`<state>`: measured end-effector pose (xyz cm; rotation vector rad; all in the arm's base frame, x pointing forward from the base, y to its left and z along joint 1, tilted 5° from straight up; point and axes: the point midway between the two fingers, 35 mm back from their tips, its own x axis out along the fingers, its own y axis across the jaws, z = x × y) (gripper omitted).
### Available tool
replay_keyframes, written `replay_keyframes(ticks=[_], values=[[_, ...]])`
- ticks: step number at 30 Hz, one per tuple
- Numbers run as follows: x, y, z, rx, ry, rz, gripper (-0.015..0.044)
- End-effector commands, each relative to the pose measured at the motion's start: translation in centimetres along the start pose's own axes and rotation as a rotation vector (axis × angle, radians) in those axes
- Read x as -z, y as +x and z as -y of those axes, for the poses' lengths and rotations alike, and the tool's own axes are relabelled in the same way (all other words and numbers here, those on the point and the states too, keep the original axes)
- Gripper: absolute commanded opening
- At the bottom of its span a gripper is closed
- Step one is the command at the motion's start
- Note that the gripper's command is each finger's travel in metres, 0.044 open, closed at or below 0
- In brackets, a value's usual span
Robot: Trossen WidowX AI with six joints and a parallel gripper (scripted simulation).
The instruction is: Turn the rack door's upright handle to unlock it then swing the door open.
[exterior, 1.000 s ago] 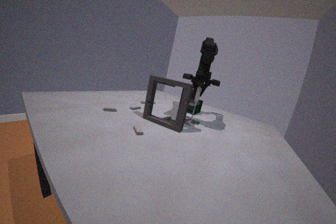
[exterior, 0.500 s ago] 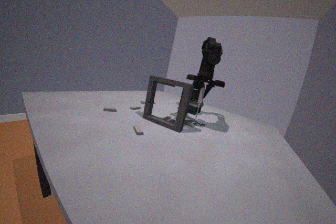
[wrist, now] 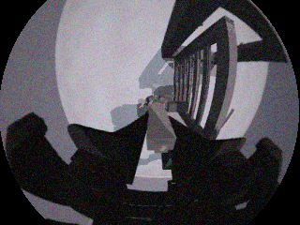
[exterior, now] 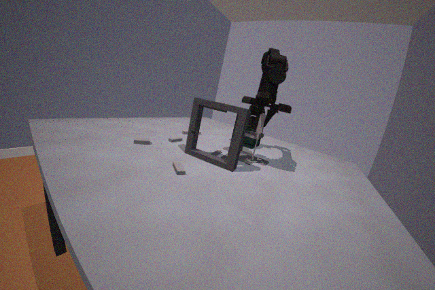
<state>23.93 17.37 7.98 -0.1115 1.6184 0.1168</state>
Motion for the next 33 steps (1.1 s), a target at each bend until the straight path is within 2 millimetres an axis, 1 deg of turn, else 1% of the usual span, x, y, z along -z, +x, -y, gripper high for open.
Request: replay_keyframes(ticks=[1,5,6,33], values=[[0.0,0.0,0.1,0.0,0.014,-0.002,0.0168],[0.0,0.0,0.1,0.0,0.014,-0.002,0.0273],[0.0,0.0,0.1,0.0,0.014,-0.002,0.0283],[-0.2,-3.5,-0.1,0.0,0.012,-0.001,0.0283]])
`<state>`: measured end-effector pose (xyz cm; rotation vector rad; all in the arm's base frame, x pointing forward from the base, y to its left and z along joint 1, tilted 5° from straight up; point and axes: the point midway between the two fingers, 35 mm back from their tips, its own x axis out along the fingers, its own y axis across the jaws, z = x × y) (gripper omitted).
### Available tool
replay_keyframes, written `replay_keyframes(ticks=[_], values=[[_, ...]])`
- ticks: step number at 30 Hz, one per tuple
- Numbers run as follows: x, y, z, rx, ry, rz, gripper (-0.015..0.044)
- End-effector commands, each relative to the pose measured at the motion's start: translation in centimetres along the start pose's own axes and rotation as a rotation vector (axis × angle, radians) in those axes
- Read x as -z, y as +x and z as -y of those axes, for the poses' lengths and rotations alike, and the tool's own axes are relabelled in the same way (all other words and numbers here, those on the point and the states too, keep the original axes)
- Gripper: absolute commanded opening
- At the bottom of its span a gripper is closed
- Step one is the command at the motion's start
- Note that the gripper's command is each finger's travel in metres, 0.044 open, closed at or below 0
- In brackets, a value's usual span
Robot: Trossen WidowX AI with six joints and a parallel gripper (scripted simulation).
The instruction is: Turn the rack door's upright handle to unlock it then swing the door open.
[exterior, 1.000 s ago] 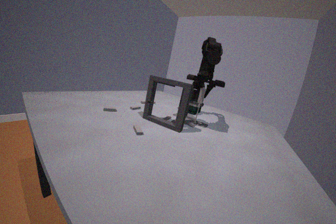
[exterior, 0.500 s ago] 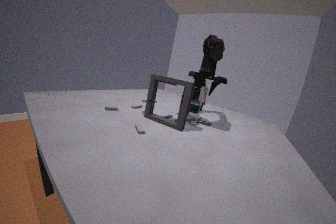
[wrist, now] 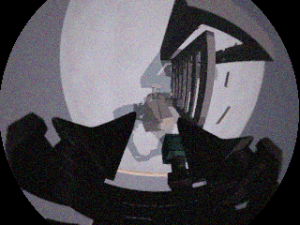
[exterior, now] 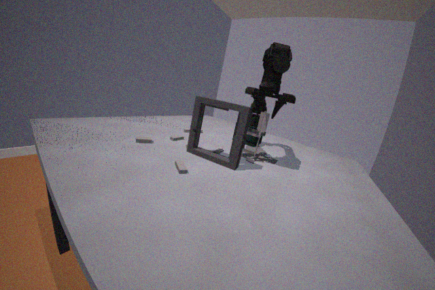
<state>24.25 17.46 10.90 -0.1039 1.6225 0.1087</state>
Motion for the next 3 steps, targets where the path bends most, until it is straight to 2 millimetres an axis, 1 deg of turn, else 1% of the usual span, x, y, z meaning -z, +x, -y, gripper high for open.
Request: replay_keyframes(ticks=[1,3], values=[[-0.03,-0.65,0.0,0.0,0.002,0.002,0.0283],[-0.03,-0.92,0.0,0.0,0.002,0.002,0.0283]])
